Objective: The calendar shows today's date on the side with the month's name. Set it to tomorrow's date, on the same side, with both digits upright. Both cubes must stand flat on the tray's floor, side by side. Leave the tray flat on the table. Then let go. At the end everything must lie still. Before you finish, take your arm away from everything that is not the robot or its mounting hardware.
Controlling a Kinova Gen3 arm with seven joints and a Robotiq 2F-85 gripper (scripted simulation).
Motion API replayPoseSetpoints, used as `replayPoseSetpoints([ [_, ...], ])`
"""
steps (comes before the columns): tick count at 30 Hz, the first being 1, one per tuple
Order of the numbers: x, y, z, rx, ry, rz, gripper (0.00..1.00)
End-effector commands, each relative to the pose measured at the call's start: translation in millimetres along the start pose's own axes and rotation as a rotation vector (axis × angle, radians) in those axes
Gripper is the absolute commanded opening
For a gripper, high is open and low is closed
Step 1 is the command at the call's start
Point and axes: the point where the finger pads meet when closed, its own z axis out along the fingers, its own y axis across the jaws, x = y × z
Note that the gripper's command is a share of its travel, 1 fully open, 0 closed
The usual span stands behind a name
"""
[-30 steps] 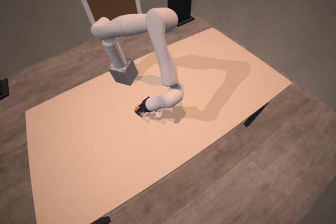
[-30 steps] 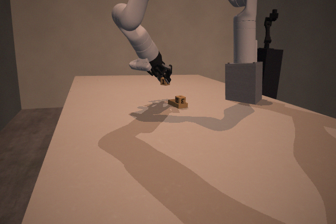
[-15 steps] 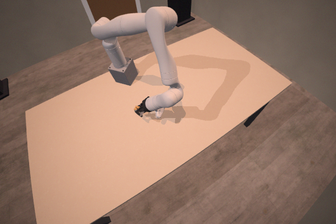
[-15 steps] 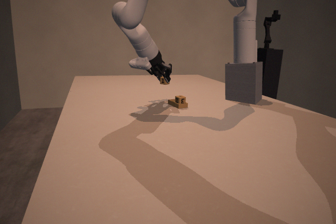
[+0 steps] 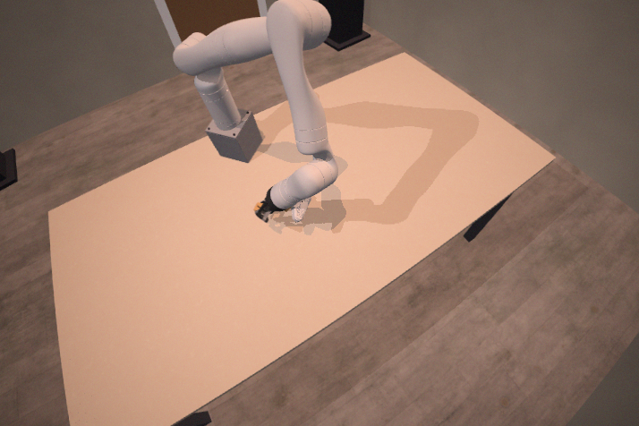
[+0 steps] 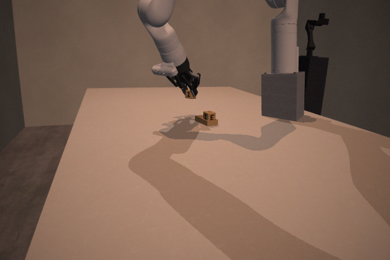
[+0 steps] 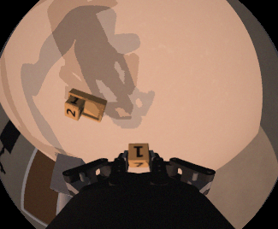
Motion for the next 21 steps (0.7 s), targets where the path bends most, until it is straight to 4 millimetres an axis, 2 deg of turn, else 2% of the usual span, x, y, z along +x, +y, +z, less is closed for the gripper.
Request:
replayPoseSetpoints([
  [1,-0.7,-1.1,-3.8,0.008,0.054,-0.004,0.26],
  [21,-1.1,-2.8,-6.2,0.006,0.162,-0.001,0.26],
])
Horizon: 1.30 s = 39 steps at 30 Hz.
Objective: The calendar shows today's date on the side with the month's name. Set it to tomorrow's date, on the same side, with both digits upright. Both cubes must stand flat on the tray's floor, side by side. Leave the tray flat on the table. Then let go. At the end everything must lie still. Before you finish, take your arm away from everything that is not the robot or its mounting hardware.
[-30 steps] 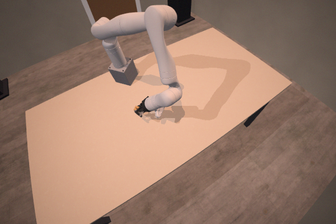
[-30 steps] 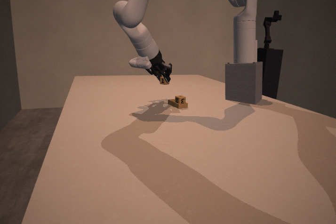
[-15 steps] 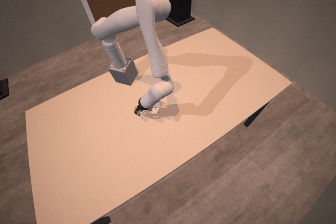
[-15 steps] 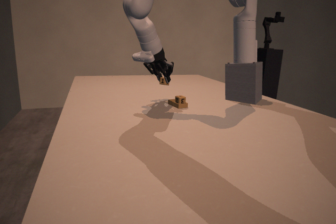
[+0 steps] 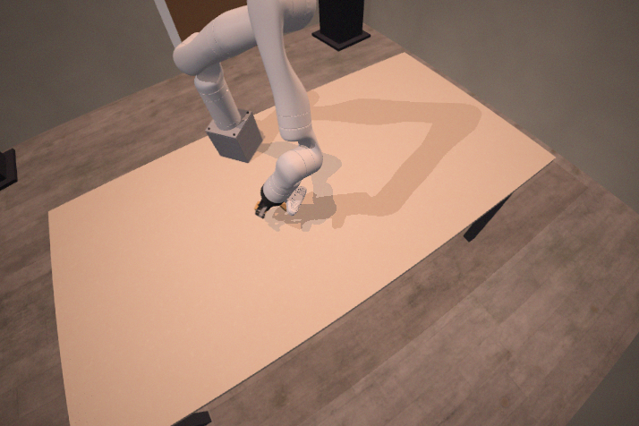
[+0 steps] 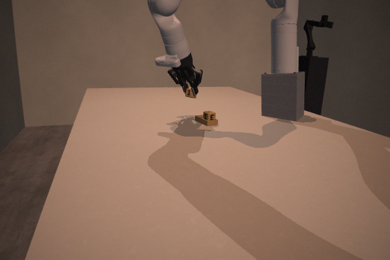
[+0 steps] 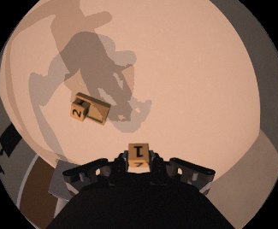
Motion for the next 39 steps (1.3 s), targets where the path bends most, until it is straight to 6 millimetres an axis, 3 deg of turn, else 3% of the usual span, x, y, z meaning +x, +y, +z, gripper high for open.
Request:
replayPoseSetpoints([
  [1,2.1,-0.1,-1.5,0.001,0.013,-0.007,0.26],
  [39,-1.9,0.6,-1.6,-0.003,0.271,-0.002,0.26],
])
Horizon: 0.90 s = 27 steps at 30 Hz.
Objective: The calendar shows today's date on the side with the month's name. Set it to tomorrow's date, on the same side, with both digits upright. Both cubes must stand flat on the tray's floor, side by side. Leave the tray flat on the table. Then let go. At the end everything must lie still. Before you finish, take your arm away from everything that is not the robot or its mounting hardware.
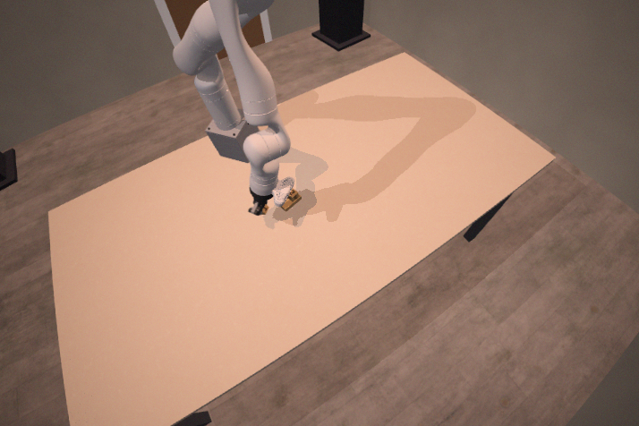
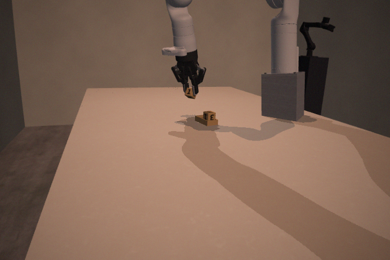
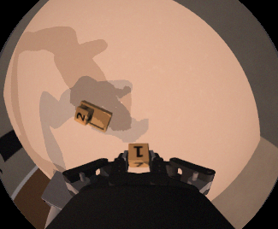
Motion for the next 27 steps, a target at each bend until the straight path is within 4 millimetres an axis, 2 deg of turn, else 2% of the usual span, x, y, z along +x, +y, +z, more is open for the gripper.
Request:
replayPoseSetpoints([
  [1,1.5,-0.1,-1.5,-0.002,0.013,-0.01,0.26],
  [16,-0.3,1.0,1.1,0.005,0.047,-0.006,0.26],
  [27,0.0,-2.2,3.2,0.015,0.171,-0.012,0.26],
])
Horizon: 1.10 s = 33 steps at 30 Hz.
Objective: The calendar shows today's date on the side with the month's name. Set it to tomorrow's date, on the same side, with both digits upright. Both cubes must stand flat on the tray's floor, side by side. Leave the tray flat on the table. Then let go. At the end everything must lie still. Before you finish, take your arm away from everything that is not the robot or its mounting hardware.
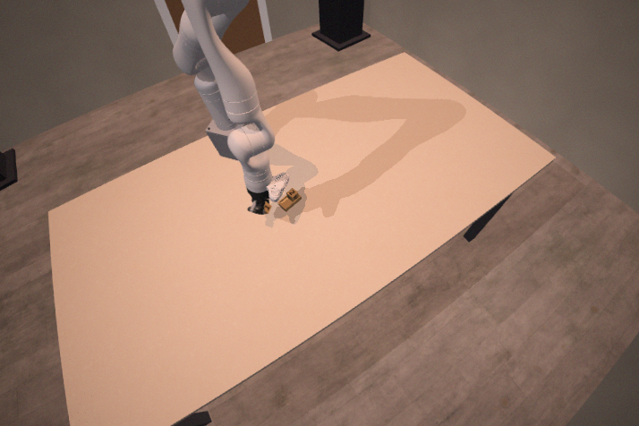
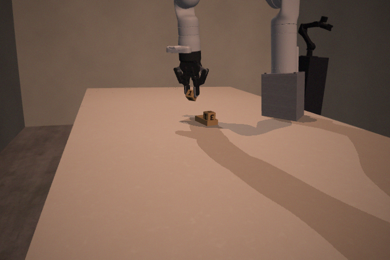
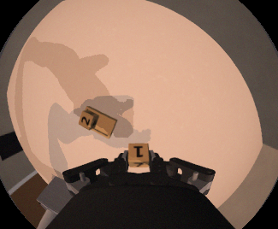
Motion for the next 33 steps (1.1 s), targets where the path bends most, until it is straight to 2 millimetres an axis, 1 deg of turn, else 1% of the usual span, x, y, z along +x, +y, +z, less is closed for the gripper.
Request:
replayPoseSetpoints([
  [1,-4.2,4.5,-2.3,-0.002,0.041,0.007,0.26],
  [11,-4.7,5.6,-5.7,-0.013,0.115,0.008,0.26],
  [18,-5.7,7.1,-7.0,-0.019,0.134,0.011,0.26],
  [25,-4.8,6.6,-6.4,-0.018,0.135,0.008,0.26],
  [33,-8.8,5.5,-1.8,-0.012,0.16,0.005,0.26],
])
